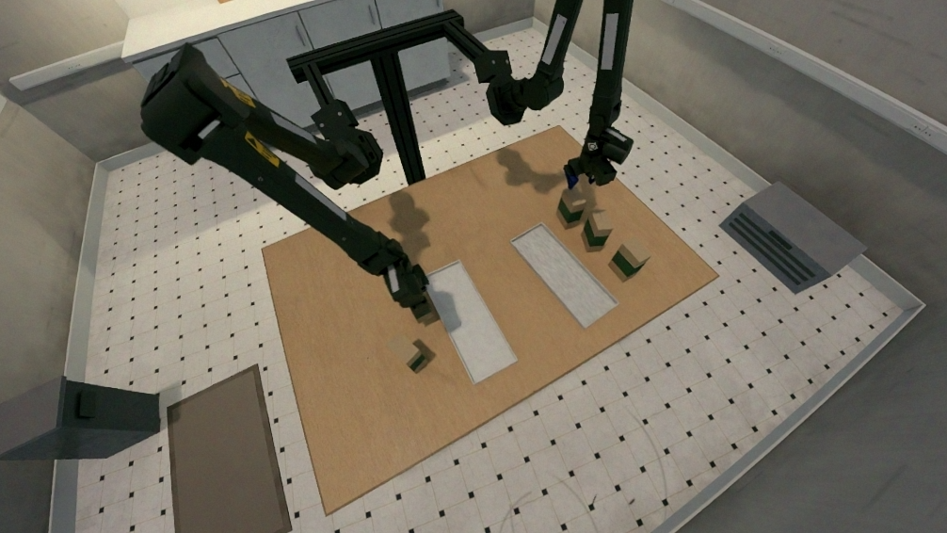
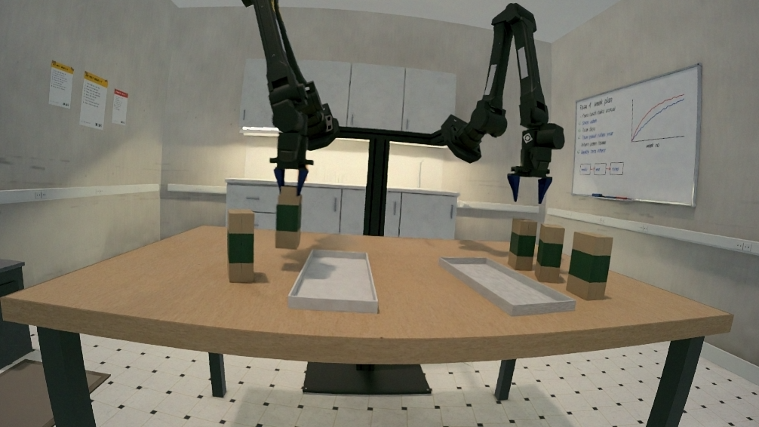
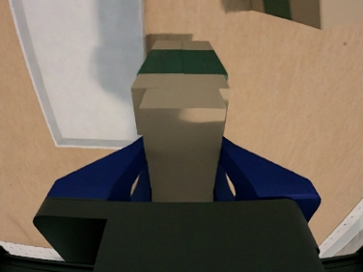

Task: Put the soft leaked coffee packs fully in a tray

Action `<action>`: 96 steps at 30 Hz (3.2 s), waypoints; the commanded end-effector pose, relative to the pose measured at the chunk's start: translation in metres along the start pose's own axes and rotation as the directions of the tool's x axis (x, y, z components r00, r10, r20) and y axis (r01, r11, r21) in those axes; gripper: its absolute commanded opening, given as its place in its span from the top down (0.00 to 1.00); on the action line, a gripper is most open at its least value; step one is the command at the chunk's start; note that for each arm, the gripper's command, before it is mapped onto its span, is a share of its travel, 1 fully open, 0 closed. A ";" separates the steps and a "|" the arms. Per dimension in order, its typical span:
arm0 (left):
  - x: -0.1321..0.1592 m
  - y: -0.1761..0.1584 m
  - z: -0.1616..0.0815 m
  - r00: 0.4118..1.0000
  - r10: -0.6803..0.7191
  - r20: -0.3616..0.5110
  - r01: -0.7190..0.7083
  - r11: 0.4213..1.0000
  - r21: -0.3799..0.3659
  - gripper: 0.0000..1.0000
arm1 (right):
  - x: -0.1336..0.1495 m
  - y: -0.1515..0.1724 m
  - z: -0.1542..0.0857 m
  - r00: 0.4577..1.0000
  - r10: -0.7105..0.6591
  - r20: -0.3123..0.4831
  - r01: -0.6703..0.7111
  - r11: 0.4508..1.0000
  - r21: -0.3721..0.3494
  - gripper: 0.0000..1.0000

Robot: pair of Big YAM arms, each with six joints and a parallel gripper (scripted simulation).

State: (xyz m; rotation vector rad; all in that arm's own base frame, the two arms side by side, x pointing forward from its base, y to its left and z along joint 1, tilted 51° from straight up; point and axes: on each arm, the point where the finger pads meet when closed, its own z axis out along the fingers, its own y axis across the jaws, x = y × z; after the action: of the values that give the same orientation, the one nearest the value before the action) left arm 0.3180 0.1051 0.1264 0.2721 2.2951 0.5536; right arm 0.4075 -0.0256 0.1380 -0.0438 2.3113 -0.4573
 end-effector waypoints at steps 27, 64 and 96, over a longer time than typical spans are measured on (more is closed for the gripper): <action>-0.004 0.002 0.000 1.000 -0.003 0.005 0.003 1.000 -0.004 0.21 | -0.019 0.106 -0.005 0.999 0.039 0.036 -0.038 0.999 -0.013 0.74; -0.004 0.002 0.000 1.000 -0.003 0.005 0.003 1.000 -0.004 0.21 | -0.020 0.122 -0.012 0.998 0.041 0.043 -0.040 0.999 -0.019 0.74; -0.004 0.002 0.000 1.000 -0.003 0.005 0.003 1.000 -0.004 0.21 | -0.014 0.119 0.035 0.999 0.024 0.022 -0.023 1.000 -0.005 0.74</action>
State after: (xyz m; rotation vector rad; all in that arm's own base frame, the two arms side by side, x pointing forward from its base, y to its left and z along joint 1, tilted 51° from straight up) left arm 0.3180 0.1051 0.1264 0.2721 2.2951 0.5536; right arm 0.4478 0.0730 0.0848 -0.0065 2.2998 -0.4458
